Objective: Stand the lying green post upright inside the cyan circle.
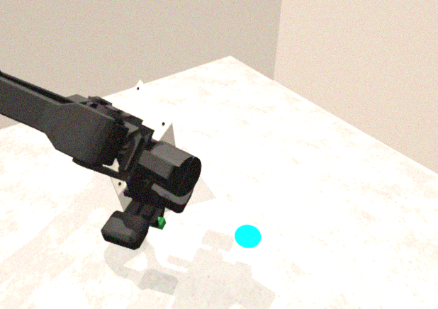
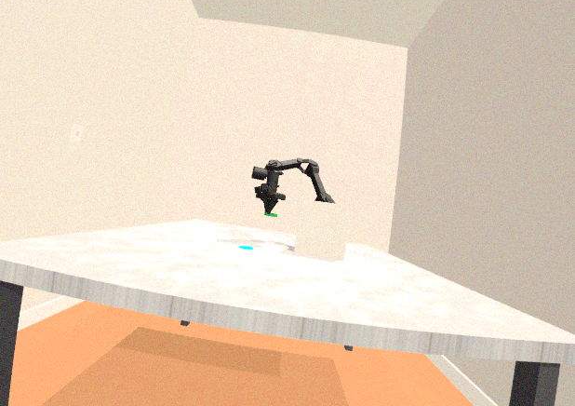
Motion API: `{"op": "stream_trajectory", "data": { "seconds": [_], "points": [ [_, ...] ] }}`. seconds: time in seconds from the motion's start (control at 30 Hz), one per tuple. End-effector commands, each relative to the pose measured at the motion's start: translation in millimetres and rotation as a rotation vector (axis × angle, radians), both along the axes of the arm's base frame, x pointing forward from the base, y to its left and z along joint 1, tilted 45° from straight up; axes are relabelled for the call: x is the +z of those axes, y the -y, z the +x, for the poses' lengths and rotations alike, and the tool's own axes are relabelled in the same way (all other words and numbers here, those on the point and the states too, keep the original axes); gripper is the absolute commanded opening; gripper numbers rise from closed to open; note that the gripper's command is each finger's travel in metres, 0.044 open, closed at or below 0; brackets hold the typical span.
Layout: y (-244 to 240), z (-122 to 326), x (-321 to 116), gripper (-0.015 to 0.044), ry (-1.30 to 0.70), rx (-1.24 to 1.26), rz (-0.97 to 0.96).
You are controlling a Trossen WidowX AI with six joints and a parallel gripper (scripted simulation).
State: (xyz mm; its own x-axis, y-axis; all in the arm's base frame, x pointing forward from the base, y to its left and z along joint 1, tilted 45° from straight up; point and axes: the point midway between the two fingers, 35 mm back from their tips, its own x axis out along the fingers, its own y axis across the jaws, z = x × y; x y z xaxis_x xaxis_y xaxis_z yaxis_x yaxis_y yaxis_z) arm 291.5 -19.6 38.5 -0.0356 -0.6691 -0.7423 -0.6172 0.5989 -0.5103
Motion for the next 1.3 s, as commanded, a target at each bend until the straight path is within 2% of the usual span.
{"op": "stream_trajectory", "data": {
  "seconds": [0.0, 1.27],
  "points": [
    [-11, 5, -7, 0.0022, -0.031, 0.037, 0.011],
    [-93, 41, -77, 0.0022, -0.256, 0.286, 0.002]
  ]
}}
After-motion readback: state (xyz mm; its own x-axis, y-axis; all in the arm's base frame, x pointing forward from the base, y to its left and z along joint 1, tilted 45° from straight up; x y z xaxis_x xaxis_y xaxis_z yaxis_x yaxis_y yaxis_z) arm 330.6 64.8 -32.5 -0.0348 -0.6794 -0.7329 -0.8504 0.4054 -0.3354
